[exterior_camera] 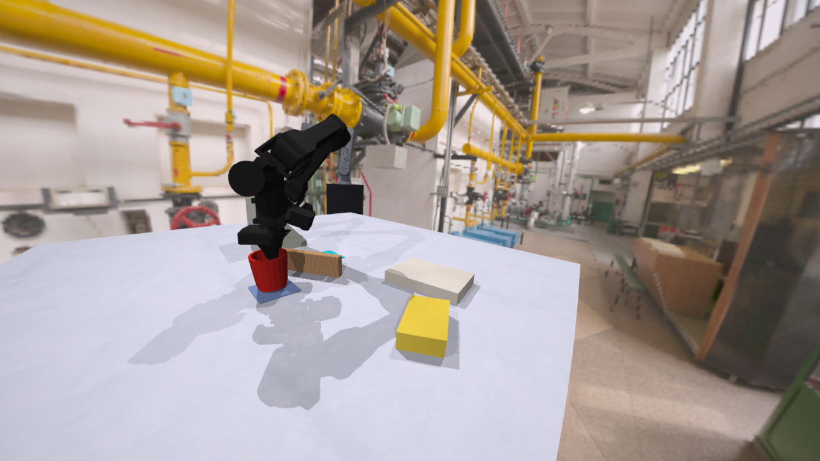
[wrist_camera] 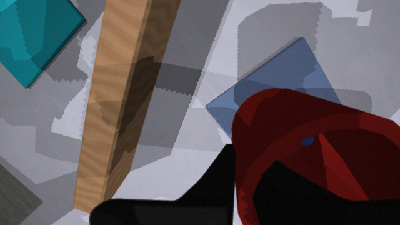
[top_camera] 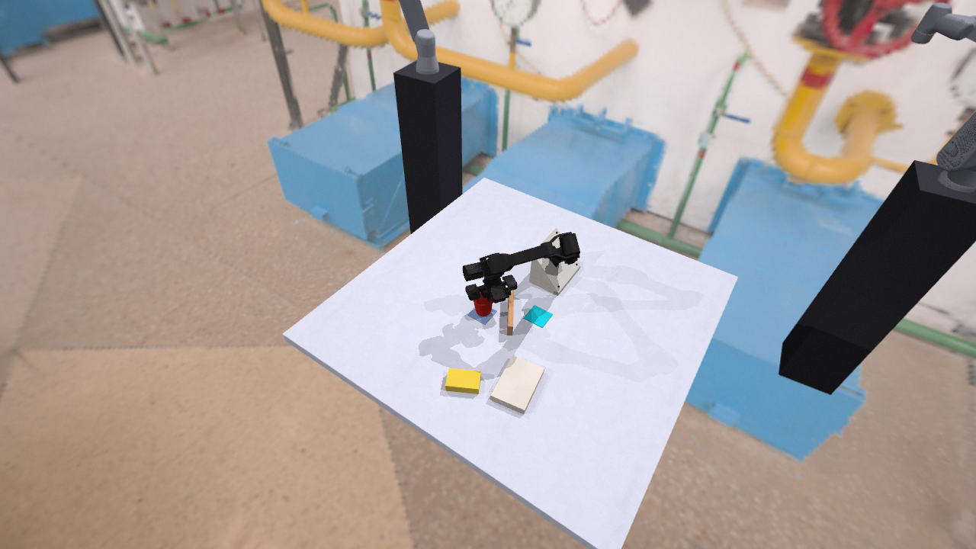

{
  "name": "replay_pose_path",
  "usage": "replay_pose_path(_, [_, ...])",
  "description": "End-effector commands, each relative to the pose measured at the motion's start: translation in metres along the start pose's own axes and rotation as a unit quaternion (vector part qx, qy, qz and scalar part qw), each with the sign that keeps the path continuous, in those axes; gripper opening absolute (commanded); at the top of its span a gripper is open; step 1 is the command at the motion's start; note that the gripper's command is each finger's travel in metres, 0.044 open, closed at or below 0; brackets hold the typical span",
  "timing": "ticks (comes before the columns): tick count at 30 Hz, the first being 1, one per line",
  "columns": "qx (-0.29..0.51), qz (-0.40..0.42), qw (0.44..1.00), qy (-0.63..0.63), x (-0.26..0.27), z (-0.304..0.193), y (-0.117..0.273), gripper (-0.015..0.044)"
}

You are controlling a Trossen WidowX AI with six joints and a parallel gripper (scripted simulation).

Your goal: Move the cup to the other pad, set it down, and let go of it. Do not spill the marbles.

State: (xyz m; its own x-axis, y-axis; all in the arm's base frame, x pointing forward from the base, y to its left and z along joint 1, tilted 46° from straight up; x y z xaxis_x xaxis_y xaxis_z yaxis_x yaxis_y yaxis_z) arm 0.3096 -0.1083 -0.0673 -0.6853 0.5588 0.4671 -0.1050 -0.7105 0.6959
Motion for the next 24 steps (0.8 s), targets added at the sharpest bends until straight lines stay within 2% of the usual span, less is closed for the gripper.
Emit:
replay_pose_path(1, [0.001, -0.005, 1.000, 0.003, -0.003, 0.000, 0.015, 0.0000])
replay_pose_path(15, [0.000, -0.004, 1.000, 0.001, -0.001, -0.001, 0.069, 0.0000])
replay_pose_path(24, [0.000, -0.004, 1.000, 0.001, 0.000, -0.001, 0.072, 0.0000])
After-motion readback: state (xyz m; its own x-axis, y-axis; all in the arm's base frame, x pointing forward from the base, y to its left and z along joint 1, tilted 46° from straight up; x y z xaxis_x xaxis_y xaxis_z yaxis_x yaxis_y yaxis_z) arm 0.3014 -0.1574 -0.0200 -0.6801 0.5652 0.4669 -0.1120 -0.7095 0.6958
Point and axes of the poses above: the point midway between the two fingers, 35 mm back from their tips, its own y axis back along the fingers, its own x axis across the jaws, z = x × y, the point moved 2 cm from there along y, back along the fingers, and after that the axes turned 7 degrees about -y, right-handed, at the moved point
